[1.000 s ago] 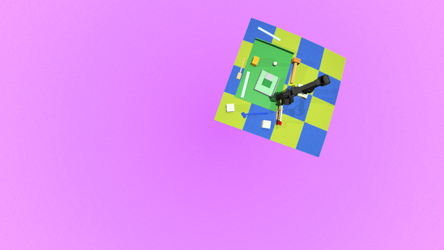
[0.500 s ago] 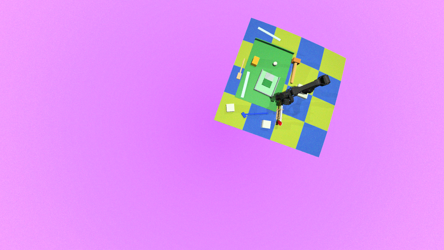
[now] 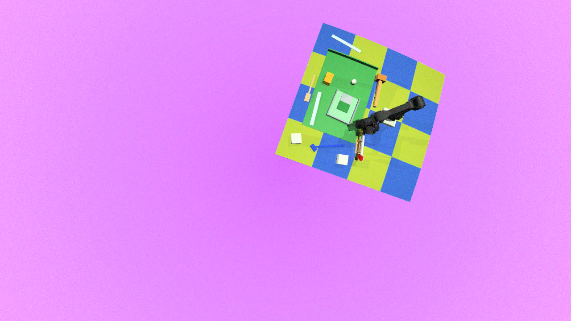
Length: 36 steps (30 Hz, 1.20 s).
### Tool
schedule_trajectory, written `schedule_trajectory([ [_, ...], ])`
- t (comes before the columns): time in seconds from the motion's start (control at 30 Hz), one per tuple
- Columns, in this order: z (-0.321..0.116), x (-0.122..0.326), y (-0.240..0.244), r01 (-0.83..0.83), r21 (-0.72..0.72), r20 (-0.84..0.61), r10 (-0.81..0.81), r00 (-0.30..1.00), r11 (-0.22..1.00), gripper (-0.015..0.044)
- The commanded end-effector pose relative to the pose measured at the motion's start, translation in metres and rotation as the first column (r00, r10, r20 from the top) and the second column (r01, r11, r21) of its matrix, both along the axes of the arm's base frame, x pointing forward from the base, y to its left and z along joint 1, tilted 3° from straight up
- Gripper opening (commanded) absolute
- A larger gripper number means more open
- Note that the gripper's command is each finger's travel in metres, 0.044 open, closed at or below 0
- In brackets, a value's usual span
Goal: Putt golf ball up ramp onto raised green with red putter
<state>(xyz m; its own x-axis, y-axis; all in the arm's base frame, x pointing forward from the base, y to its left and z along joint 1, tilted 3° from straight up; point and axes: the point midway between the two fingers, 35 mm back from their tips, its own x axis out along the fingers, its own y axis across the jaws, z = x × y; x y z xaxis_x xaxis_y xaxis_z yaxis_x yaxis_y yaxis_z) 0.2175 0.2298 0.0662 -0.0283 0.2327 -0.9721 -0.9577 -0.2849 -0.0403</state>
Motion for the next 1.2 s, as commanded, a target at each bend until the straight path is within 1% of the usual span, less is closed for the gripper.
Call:
schedule_trajectory([
  [0.0, 0.034, 0.002, 0.005, -0.001, 0.030, 0.019, 0.001, 1.000, 1.000, 0.0000],
  [0.27, 0.079, -0.005, 0.002, -0.001, 0.030, 0.018, 0.001, 1.000, 1.000, 0.0000],
  [0.43, 0.080, -0.005, 0.002, -0.001, 0.030, 0.018, 0.001, 1.000, 1.000, 0.0000],
  [0.47, 0.071, -0.003, -0.001, 0.000, 0.014, 0.015, -0.001, 1.000, 1.000, 0.0000],
  [0.5, 0.071, -0.001, -0.003, 0.011, 0.013, 0.015, -0.011, 1.000, 1.000, 0.0000],
  [0.83, 0.074, 0.033, -0.047, 0.224, -0.008, 0.010, -0.224, 0.974, 0.974, 0.0000],
  [1.17, 0.077, 0.059, -0.097, 0.430, -0.029, 0.007, -0.430, 0.903, 0.902, 0.0000],
])
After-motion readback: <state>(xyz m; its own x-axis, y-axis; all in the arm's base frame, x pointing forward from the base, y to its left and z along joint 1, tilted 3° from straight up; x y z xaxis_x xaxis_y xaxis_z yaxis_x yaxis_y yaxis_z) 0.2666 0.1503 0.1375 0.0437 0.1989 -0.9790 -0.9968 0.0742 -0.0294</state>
